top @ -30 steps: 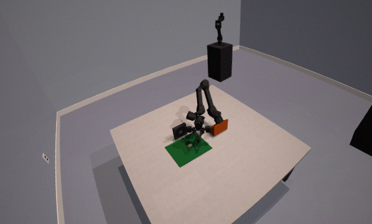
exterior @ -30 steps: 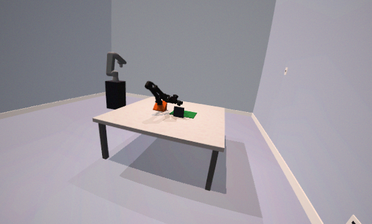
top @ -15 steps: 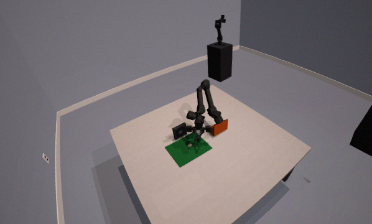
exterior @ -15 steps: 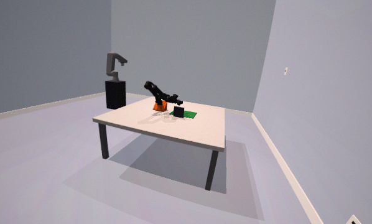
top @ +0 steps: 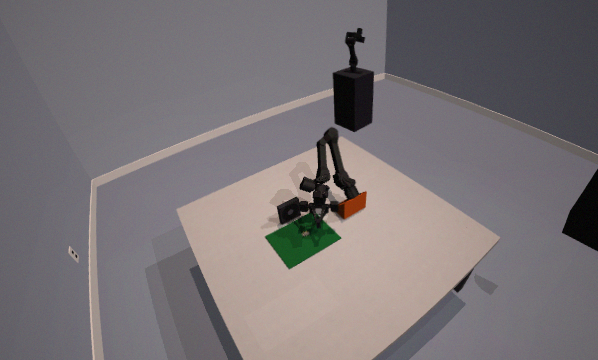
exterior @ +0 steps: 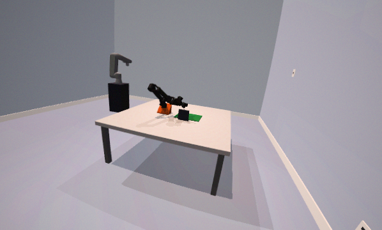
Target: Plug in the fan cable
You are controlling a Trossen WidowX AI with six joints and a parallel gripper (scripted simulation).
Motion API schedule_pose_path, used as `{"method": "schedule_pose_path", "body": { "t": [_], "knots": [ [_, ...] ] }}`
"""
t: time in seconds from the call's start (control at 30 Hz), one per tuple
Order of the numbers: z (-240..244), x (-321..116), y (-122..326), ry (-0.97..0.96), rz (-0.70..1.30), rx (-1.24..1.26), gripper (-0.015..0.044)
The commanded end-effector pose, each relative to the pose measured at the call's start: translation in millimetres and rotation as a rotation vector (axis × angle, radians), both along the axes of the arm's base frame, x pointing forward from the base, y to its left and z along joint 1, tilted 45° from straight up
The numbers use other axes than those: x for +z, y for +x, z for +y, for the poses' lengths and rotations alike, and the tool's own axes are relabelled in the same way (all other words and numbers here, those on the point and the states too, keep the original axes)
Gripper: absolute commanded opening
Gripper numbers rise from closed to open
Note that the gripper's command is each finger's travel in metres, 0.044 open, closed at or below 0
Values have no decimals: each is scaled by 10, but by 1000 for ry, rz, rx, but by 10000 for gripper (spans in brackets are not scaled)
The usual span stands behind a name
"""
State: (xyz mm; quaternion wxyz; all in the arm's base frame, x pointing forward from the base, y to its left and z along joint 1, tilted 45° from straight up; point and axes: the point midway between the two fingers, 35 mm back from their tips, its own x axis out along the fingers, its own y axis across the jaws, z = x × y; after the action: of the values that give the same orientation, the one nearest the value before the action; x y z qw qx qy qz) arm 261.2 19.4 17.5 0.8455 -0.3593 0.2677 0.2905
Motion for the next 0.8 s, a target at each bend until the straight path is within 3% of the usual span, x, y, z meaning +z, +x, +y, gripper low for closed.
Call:
{"method": "schedule_pose_path", "body": {
  "t": [0.0,0.77],
  "knots": [
    [-24,-16,-11,0,0,2,0],
    [-194,-115,-68,-2,0,4,0]
  ]
}}
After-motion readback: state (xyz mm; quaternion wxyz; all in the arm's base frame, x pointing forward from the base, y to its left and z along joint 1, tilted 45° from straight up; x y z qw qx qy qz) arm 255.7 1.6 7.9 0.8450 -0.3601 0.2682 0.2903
